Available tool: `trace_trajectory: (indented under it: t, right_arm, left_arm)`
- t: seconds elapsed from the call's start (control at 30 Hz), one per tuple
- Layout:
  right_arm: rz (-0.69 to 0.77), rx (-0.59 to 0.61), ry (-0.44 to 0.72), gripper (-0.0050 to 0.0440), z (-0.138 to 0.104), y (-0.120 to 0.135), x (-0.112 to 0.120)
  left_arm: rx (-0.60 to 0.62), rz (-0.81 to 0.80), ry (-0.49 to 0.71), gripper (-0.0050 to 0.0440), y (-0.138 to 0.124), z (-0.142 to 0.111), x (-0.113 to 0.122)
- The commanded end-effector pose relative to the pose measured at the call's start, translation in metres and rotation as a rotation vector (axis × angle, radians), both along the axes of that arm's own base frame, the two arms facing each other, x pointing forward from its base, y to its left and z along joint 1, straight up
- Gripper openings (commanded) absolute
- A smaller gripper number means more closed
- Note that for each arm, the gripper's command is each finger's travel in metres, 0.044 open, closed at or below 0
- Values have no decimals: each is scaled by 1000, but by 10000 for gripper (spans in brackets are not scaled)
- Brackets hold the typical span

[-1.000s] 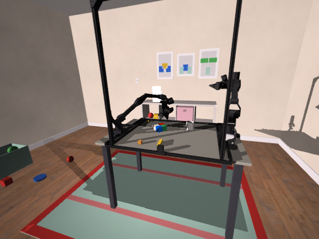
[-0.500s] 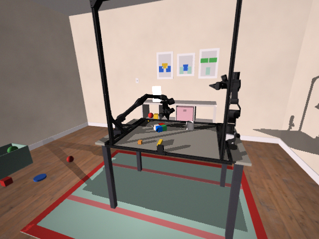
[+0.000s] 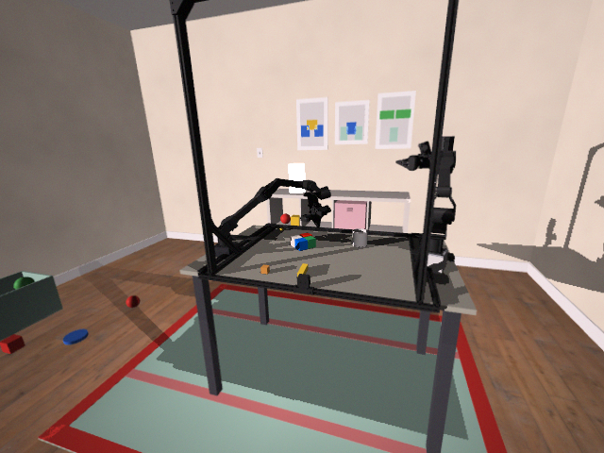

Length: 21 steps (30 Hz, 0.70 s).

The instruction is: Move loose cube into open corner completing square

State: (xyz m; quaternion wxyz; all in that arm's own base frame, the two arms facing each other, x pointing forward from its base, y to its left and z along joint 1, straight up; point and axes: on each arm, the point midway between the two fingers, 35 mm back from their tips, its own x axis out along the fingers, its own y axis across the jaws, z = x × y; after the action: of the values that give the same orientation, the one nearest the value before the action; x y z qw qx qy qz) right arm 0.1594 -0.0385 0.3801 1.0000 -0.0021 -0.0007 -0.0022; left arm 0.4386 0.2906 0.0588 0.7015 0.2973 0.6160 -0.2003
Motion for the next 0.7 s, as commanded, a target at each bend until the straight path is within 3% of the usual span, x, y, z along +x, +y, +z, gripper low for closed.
trace_trajectory:
  t: [0.0,0.27,0.67]
  right_arm:
    - [4,5,0,400,0,1,0]
    - [4,5,0,400,0,1,0]
    - [4,5,0,400,0,1,0]
  left_arm:
    - [-5,-3,3,0,0,-5,1]
    - [-7,-6,7,0,0,-46,1]
    - [-26,-36,58,0,1,-53,3]
